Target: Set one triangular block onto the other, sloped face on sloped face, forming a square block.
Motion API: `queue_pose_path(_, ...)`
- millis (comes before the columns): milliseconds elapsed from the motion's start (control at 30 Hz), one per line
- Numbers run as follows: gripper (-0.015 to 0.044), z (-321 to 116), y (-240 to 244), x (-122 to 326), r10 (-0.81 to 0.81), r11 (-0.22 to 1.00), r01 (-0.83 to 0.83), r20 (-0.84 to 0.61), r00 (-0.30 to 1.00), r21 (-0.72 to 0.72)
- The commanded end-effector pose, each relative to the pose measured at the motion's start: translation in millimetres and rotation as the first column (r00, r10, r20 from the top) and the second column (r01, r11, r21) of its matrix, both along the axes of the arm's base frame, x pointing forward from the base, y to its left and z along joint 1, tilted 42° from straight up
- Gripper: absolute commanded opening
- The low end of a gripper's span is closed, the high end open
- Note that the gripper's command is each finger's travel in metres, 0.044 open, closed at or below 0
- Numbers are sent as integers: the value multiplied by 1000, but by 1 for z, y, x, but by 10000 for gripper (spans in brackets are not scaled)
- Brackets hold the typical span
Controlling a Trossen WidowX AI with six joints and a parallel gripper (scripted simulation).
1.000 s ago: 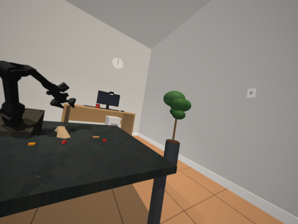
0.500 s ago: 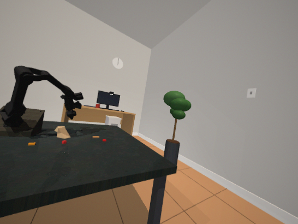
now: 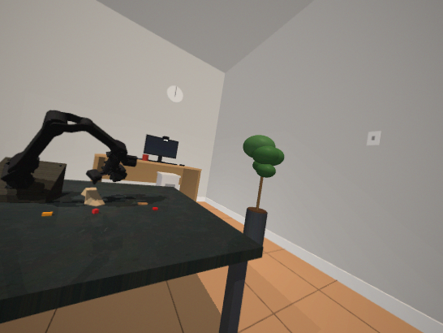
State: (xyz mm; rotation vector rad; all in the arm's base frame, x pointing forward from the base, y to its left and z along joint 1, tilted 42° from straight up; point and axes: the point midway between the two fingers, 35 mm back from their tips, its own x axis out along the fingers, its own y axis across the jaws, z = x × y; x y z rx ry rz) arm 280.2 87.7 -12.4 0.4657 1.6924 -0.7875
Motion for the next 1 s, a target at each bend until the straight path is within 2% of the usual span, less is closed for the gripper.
queue_pose_path(0, 440, 1, -19, -1, -322, 946, 316, -92, 942, -68)
queue_pose_path(367, 440, -1, -19, -1, -322, 946, 316, -92, 942, -68)
queue_pose_path(767, 440, -84, -28, -45, -322, 946, 316, -94, 942, -69)
queue_pose_path(967, 440, -88, -28, -49, -322, 946, 316, -94, 942, -69)
